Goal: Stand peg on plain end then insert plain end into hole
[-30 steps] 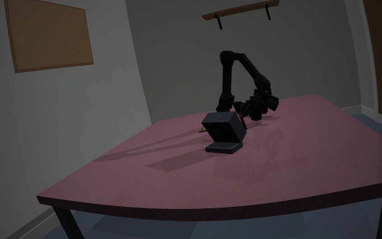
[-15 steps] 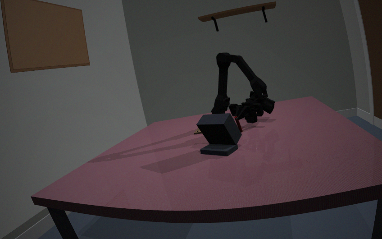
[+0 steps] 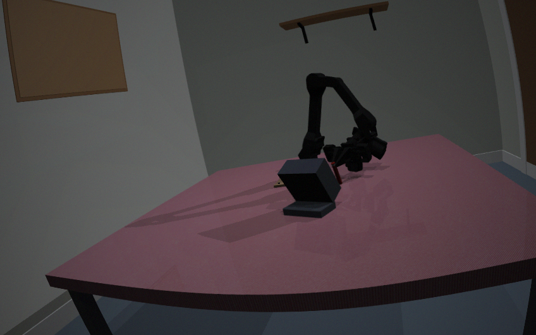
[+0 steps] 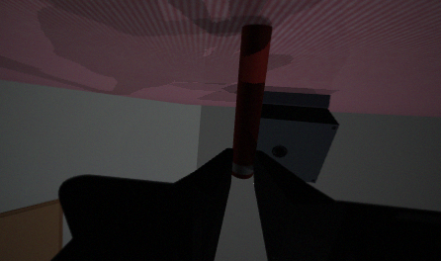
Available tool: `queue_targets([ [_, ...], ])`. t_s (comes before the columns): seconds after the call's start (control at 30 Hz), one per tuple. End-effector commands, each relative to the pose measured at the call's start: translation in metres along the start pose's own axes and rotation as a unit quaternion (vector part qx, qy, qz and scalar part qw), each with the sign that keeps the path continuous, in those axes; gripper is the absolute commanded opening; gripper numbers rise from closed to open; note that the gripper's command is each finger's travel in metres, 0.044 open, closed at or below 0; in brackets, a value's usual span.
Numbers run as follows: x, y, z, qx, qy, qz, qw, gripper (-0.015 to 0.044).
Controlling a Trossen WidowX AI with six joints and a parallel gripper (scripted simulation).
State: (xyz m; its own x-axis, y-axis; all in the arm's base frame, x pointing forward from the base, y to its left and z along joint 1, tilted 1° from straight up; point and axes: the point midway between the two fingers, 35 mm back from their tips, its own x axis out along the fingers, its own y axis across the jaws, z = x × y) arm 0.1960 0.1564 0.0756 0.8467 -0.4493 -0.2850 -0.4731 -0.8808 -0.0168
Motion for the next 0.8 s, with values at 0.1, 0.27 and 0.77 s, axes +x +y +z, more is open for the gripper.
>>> queue_targets([
  [0.1,-0.0017,0.0003,0.0011,-0.001,0.001,0.0,1.0,0.0049],
  [0.27,-0.0027,0.0007,0.0015,-0.002,0.002,-0.001,1.0,0.0049],
  [0.77,-0.0057,0.002,0.0027,-0.005,0.006,-0.004,1.0,0.0049],
])
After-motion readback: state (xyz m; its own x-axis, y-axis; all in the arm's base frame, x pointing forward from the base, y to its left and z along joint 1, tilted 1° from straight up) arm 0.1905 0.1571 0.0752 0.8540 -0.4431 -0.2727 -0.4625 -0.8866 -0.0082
